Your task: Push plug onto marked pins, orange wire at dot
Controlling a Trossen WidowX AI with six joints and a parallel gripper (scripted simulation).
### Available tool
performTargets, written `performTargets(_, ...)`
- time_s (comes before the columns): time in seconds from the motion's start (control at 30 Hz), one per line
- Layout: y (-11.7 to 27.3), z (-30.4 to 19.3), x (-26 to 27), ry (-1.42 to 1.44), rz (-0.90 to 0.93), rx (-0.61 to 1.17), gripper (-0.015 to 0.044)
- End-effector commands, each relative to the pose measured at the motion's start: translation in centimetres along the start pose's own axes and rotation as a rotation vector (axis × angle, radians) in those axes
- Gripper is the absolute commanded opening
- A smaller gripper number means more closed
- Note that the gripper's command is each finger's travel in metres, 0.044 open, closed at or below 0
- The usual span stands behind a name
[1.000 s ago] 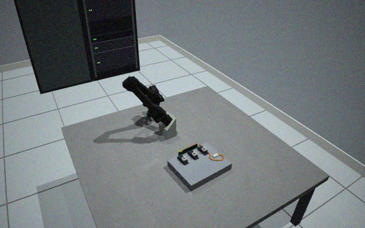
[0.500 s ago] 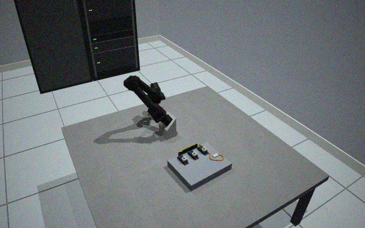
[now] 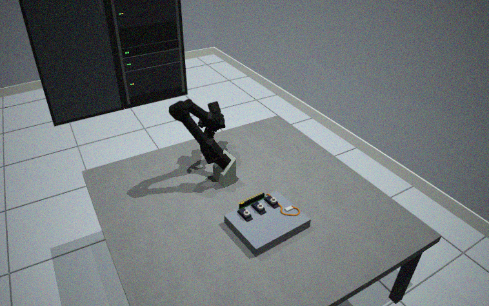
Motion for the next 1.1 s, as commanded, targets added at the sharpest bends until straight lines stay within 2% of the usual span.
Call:
performTargets(0.0,1.2,-0.1,-1.3,-0.027,-0.068,0.009,0.0115)
performTargets(0.47,6.5,-1.0,-4.7,-0.115,-0.305,0.031,0.0115)
performTargets(0.73,11.5,-2.0,-6.9,-0.200,-0.514,0.056,0.0115)
performTargets(1.07,15.3,-2.9,-7.6,-0.263,-0.665,0.085,0.0115)
Point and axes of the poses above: the point midway between the two fingers, 35 mm back from their tips, its own y axis back along the fingers, its own x axis across the jaws, z = x × y, the point moved 6 cm from there along y, back along the fingers, and after that the axes turned 9 degrees about y, right-handed, at the moved point
